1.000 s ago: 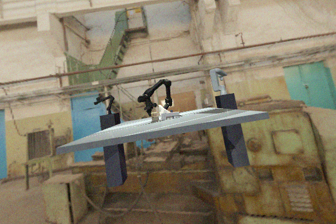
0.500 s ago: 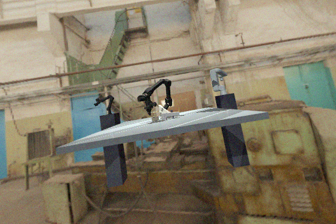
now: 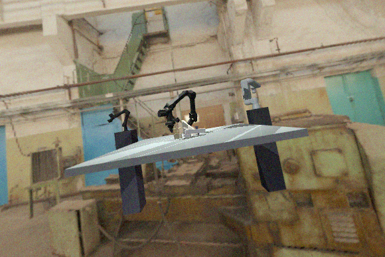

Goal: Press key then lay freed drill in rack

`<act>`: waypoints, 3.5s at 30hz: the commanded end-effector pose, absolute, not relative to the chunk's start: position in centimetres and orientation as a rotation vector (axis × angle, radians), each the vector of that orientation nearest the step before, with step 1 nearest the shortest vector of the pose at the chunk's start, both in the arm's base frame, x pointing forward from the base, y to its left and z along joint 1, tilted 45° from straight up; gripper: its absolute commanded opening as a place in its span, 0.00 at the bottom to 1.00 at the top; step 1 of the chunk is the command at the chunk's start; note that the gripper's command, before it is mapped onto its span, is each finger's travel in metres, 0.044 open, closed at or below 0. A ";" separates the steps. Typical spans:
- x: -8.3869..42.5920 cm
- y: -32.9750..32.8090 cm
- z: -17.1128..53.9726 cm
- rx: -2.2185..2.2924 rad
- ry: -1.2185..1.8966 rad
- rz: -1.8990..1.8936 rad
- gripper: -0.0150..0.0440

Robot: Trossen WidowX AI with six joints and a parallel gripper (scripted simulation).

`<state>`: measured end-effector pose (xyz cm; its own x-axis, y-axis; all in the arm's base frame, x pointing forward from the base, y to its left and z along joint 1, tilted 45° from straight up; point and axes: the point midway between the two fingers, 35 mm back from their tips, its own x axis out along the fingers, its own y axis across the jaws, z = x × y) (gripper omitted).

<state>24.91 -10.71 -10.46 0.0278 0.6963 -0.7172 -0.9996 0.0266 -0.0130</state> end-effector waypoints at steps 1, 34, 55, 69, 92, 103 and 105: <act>24.2 -10.7 -10.6 -0.628 0.623 1.450 0.25; 19.1 -10.9 -11.8 -0.627 0.626 1.451 0.25; 19.2 -9.0 -13.8 -0.626 0.624 1.451 0.25; 19.4 -7.9 -15.0 -0.626 0.624 1.451 0.25; 19.3 -6.8 -15.8 -0.626 0.623 1.451 0.25; 19.3 -7.5 -15.5 -0.635 0.635 1.439 0.43; 19.3 -7.5 -15.5 -0.635 0.635 1.439 0.52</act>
